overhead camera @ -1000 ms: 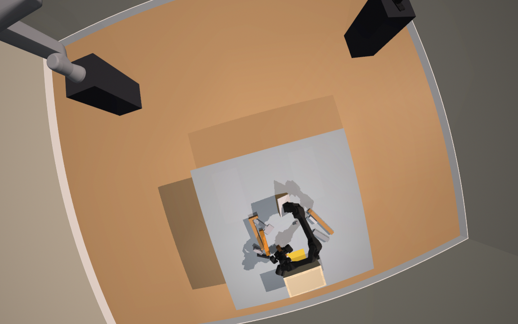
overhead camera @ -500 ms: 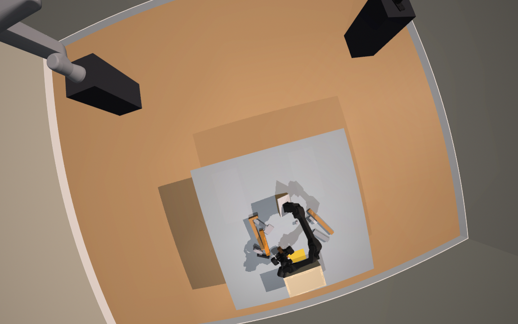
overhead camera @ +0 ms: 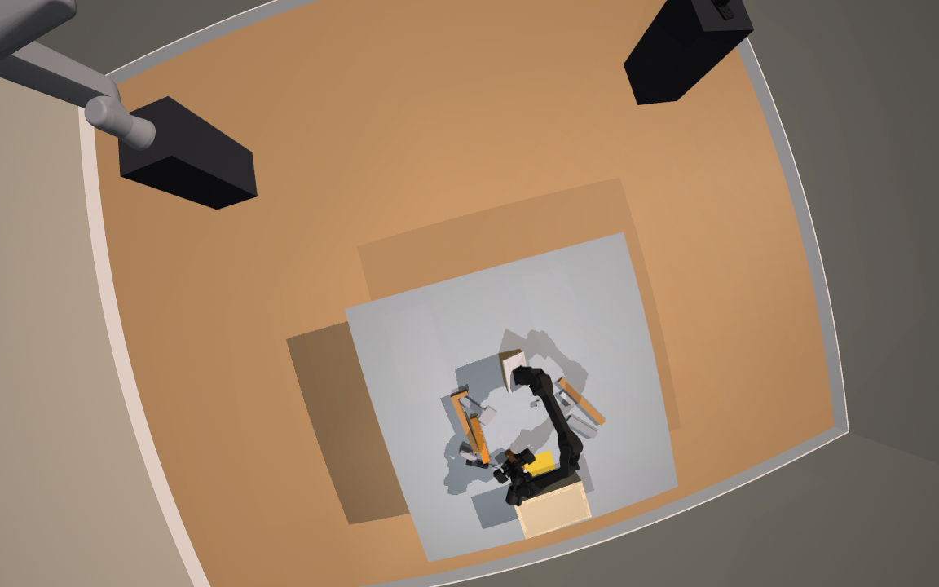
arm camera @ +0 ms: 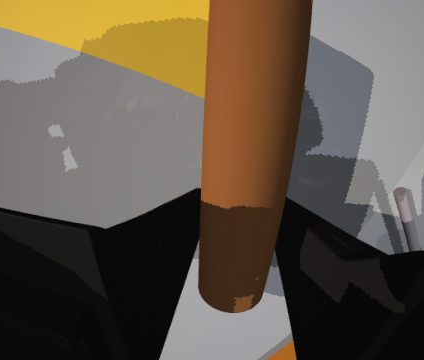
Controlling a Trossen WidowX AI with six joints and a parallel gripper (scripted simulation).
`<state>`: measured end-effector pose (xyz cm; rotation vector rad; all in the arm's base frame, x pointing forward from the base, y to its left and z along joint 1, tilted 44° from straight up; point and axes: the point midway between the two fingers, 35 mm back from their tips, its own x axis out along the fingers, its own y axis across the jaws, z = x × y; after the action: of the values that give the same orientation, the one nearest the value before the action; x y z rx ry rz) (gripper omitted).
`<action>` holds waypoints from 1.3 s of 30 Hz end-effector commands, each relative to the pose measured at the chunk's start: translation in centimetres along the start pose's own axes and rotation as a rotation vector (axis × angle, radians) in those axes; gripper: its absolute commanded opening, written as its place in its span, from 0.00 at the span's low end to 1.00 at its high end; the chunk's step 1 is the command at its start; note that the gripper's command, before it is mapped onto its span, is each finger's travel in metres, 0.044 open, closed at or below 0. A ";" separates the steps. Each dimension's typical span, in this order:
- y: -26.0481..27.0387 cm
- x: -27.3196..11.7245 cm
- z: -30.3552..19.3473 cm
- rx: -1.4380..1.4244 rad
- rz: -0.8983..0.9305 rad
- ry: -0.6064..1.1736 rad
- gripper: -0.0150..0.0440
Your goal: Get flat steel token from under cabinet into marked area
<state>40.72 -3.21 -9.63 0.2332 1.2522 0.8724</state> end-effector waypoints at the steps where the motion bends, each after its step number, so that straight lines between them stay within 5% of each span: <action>1: 0.0 0.0 0.7 -0.002 -0.003 0.001 0.25; 39: 1.6 0.1 0.2 -0.001 -0.002 0.001 0.25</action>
<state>40.66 -1.85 -8.47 0.2299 1.2523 0.8690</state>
